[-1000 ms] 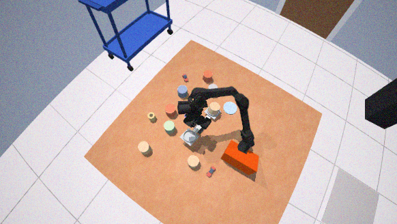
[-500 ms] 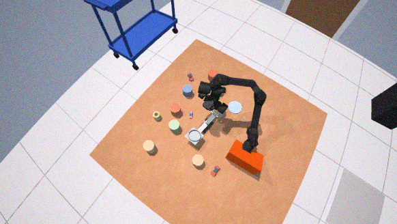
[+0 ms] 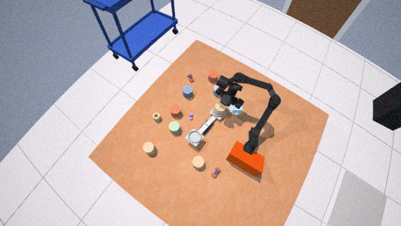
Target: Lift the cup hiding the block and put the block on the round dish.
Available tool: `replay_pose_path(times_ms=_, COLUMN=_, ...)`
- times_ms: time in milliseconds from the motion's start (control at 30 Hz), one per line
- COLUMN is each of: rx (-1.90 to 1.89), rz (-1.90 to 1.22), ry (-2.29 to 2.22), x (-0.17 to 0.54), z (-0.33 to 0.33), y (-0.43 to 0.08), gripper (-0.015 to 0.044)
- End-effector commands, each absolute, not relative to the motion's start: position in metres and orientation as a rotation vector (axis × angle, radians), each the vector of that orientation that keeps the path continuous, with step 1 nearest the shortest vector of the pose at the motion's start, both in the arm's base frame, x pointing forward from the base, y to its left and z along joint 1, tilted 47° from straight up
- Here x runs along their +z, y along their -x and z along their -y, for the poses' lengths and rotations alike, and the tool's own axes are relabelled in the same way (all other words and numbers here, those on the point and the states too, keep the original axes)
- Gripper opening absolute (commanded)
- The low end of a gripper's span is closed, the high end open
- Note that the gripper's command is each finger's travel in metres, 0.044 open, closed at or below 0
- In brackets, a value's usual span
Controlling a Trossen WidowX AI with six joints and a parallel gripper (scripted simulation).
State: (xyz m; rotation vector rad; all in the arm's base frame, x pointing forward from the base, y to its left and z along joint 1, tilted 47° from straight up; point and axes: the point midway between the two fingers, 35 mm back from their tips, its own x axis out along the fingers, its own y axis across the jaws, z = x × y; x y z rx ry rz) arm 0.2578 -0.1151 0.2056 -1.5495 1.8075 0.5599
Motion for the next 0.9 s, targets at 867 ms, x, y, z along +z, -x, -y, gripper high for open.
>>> replay_pose_path(times_ms=867, rx=0.538, rz=-1.894, ry=1.558, x=0.198, z=0.186, y=-0.185, gripper=0.0)
